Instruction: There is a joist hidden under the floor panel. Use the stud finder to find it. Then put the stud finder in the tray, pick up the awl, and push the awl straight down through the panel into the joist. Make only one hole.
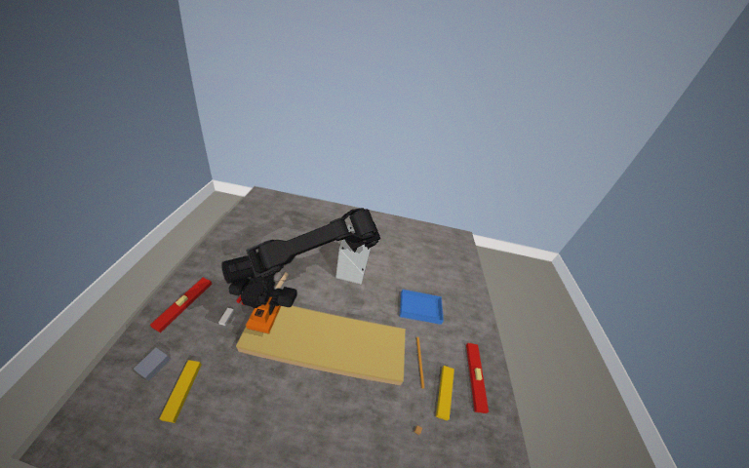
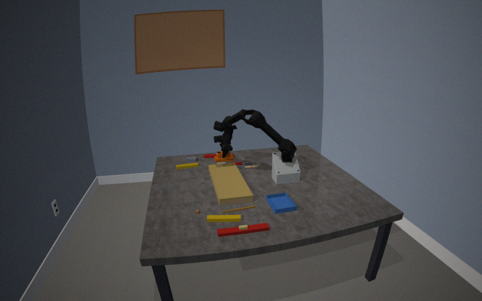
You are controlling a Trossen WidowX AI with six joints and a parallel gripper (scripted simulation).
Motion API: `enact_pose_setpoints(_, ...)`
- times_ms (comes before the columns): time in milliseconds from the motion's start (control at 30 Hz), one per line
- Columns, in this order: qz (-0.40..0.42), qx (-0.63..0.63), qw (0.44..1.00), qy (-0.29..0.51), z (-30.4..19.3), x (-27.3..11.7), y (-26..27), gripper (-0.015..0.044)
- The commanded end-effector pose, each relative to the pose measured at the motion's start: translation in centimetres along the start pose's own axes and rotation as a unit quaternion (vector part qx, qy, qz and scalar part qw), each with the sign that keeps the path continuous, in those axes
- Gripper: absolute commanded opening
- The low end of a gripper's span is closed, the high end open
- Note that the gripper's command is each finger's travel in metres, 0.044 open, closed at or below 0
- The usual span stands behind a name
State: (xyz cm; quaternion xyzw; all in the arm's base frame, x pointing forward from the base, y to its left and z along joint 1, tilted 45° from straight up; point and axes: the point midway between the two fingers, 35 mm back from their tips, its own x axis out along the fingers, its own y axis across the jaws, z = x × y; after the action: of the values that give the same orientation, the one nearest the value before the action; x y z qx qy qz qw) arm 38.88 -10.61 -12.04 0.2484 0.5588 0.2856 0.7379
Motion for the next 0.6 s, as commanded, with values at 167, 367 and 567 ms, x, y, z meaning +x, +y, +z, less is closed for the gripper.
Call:
enact_pose_setpoints(167, 0.001, 0.002, 1.0, -0.006, -0.4, 1.5, 0.0, 0.0)
enact_pose_setpoints(367, 0.001, 0.002, 1.0, -0.006, -0.7, 2.6, 0.0, 0.0)
enact_pose_setpoints(567, 0.001, 0.002, 1.0, -0.006, -0.9, 3.2, 0.0, 0.0)
